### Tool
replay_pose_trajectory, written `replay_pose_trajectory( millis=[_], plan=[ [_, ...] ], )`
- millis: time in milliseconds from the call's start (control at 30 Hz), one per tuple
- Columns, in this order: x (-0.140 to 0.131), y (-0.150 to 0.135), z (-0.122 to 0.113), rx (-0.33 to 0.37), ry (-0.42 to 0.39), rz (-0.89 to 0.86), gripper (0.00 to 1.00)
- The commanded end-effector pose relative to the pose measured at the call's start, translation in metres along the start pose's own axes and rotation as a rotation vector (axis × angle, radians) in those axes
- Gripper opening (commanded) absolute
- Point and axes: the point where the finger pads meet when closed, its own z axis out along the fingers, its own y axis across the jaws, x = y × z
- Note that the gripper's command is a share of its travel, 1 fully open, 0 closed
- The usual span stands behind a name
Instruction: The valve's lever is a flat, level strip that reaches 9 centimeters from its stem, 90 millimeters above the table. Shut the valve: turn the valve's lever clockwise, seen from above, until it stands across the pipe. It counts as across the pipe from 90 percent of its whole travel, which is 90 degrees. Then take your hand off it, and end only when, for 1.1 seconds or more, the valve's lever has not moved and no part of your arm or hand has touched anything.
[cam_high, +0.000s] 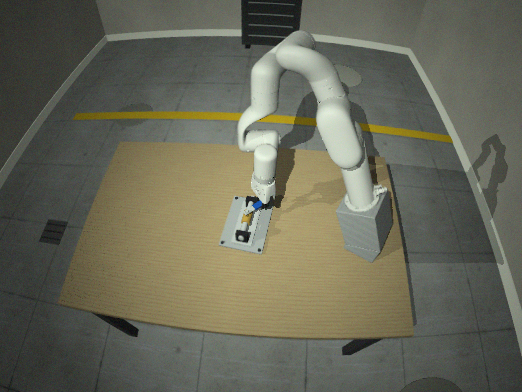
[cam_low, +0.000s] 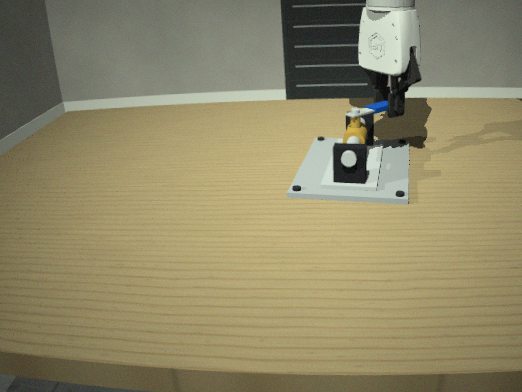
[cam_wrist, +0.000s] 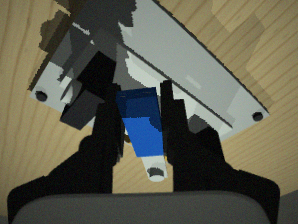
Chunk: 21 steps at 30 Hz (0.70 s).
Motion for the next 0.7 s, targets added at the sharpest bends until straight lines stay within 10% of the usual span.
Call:
replay_pose_trajectory(
  millis=[0,667],
  plan=[
    [0.0003,0.0083,-0.0006,-0.012,-0.001,0.030,0.00],
    [-0.0006,0.0177,-0.0007,-0.012,0.000,0.151,0.00]
  ],
)
